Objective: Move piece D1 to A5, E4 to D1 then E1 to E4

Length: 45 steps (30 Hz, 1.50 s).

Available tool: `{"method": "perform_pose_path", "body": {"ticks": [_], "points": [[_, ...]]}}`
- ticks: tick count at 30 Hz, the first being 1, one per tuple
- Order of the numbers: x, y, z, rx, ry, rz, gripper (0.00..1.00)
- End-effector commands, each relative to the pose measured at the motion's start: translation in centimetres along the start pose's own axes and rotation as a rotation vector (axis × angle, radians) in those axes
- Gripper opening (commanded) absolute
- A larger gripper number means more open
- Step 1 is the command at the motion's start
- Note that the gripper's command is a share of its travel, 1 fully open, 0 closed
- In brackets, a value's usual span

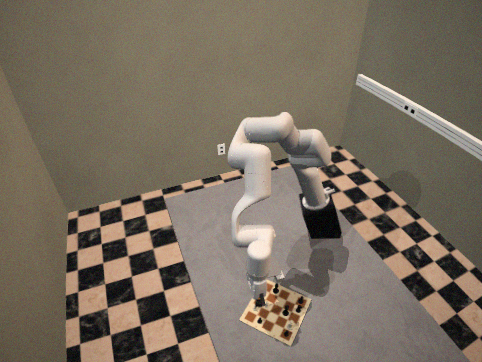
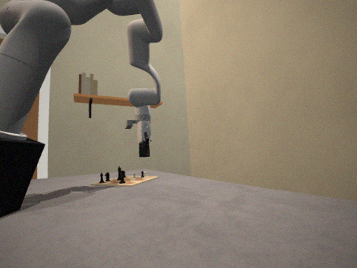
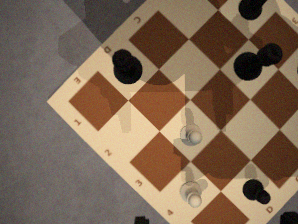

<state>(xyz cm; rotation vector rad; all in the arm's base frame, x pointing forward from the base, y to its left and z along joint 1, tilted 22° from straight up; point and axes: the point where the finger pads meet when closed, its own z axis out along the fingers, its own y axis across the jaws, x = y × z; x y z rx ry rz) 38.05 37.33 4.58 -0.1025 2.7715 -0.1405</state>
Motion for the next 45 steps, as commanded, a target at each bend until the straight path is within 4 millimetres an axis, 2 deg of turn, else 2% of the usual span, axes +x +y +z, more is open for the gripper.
{"method": "perform_pose_path", "body": {"ticks": [1, 19, 25, 27, 38, 45], "points": [[-0.1, 0.2, -0.3, -0.004, -0.003, 0.000, 1.00], [-0.1, 0.2, -0.7, -0.004, -0.003, 0.000, 1.00], [-0.1, 0.2, -2.6, -0.004, -0.003, 0.000, 1.00], [-0.1, 0.2, -2.6, -0.004, -0.003, 0.000, 1.00], [-0.1, 0.1, -7.2, -0.004, -0.003, 0.000, 1.00], [-0.1, 0.1, -7.9, -0.004, -0.003, 0.000, 1.00]]}}
